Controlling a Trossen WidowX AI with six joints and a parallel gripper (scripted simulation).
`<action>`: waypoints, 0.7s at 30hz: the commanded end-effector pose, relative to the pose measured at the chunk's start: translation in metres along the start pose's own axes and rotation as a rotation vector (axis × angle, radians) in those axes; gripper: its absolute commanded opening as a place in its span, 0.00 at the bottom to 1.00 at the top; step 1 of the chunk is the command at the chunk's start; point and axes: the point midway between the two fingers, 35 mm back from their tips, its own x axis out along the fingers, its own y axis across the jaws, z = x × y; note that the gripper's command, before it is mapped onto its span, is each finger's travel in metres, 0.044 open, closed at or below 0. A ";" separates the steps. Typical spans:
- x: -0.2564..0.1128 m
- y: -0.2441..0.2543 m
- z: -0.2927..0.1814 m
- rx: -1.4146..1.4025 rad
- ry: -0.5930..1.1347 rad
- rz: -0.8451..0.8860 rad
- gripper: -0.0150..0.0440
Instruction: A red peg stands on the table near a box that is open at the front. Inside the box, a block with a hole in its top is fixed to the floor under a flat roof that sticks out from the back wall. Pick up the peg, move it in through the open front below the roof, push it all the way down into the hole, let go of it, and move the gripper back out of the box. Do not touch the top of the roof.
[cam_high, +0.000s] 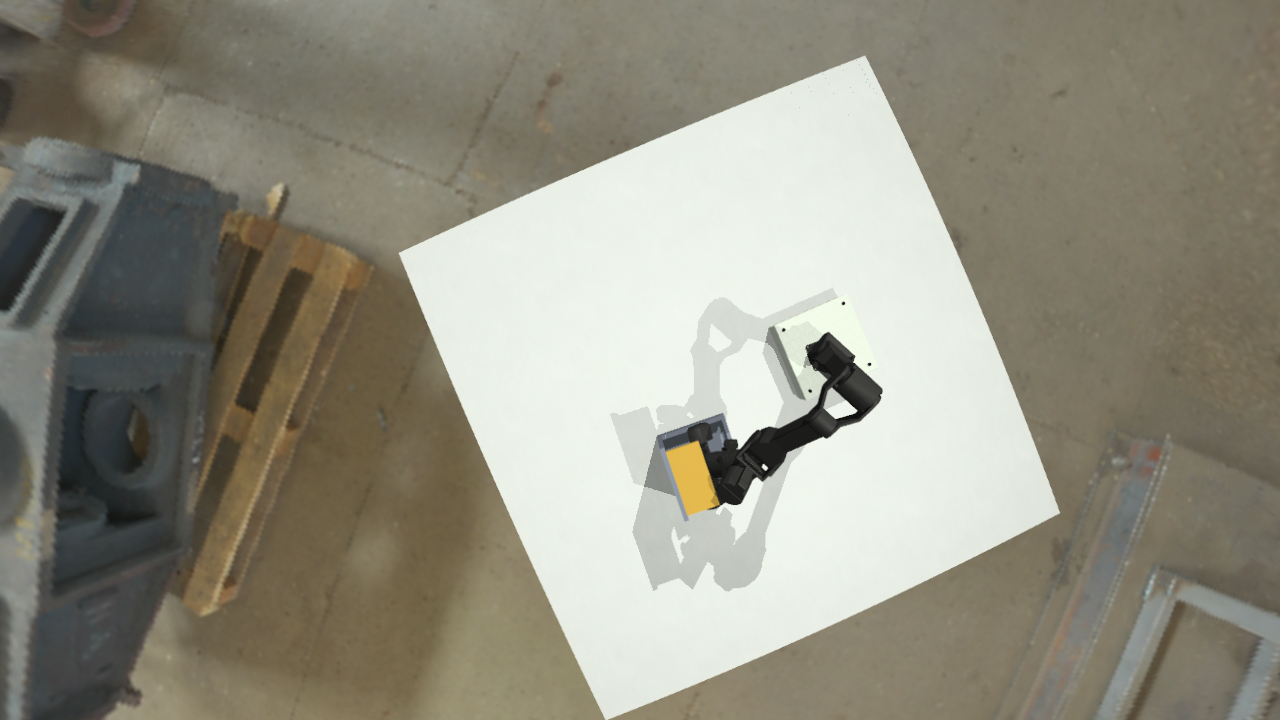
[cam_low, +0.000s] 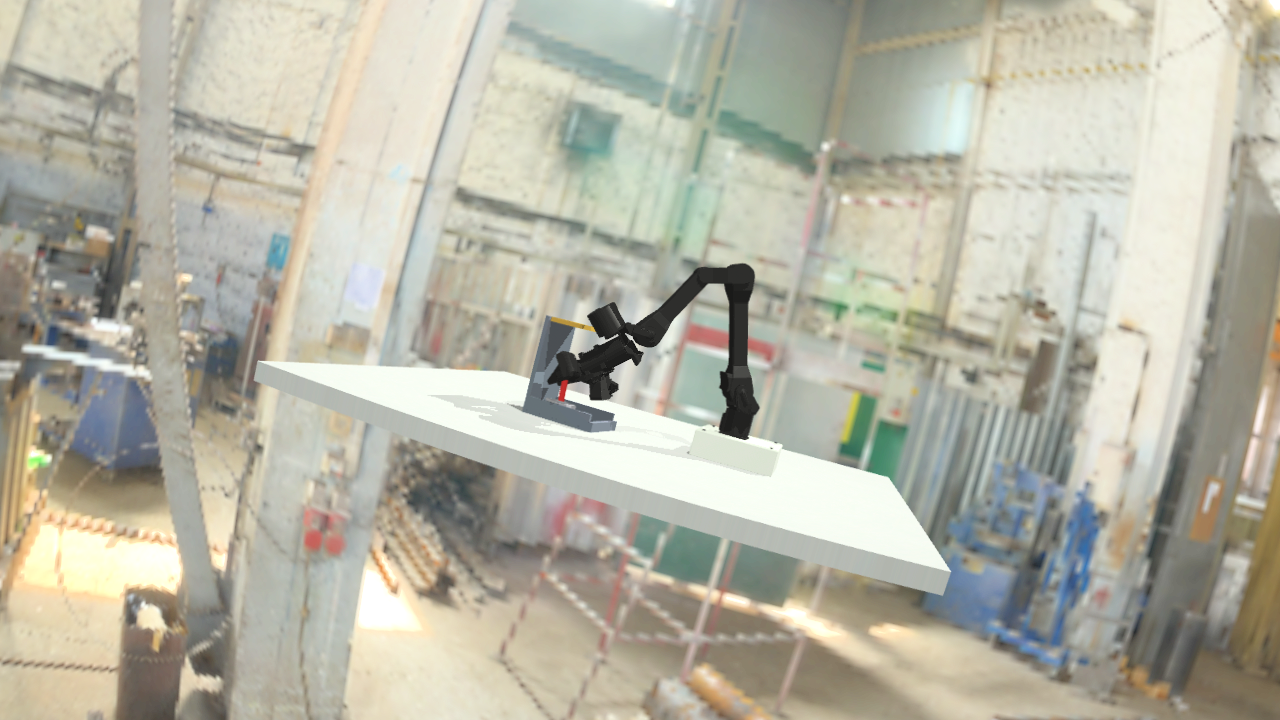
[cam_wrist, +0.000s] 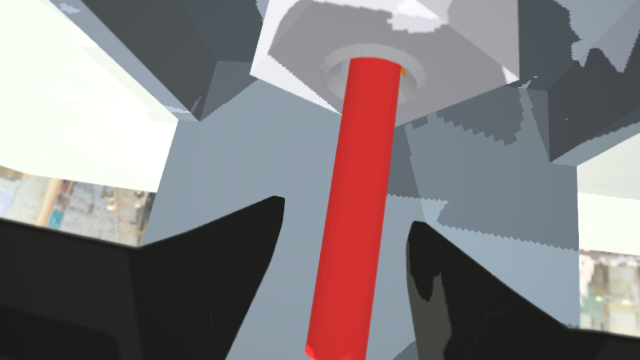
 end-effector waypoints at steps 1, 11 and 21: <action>-0.003 -0.001 -0.003 0.001 0.002 -0.001 0.63; -0.017 -0.002 -0.009 -0.003 -0.007 0.001 0.63; -0.032 -0.002 -0.015 -0.007 -0.014 0.003 0.63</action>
